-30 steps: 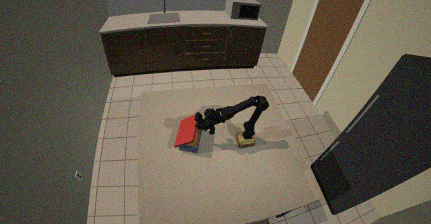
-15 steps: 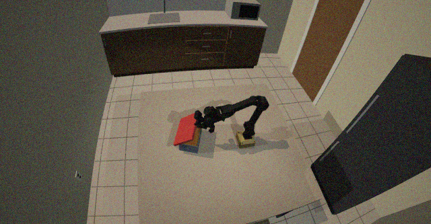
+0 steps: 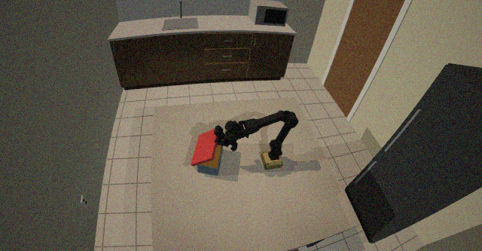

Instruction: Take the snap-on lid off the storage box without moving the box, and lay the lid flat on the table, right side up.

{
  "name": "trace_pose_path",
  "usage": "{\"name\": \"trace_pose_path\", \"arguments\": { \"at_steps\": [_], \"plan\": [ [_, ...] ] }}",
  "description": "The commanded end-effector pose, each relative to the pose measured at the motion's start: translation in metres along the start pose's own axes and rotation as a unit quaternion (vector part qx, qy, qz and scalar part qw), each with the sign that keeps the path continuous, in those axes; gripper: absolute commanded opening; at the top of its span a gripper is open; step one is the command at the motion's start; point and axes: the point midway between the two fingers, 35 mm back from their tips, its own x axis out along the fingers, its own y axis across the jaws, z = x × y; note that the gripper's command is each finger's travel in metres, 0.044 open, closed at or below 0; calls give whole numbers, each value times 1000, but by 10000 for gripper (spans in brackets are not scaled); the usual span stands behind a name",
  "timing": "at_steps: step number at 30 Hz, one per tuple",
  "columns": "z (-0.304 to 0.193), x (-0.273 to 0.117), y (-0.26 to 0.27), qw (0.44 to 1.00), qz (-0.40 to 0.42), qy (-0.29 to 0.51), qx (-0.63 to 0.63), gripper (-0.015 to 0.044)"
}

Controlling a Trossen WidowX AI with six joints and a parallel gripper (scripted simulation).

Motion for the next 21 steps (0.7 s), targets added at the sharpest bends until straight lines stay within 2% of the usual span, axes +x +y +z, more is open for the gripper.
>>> {"name": "trace_pose_path", "arguments": {
  "at_steps": [1, 21],
  "plan": [
    [-1, -7, 12, 1000, 10, 4, 0, 0],
    [-1, -15, 20, 1000, 10, 4, 0, 0]
  ]
}}
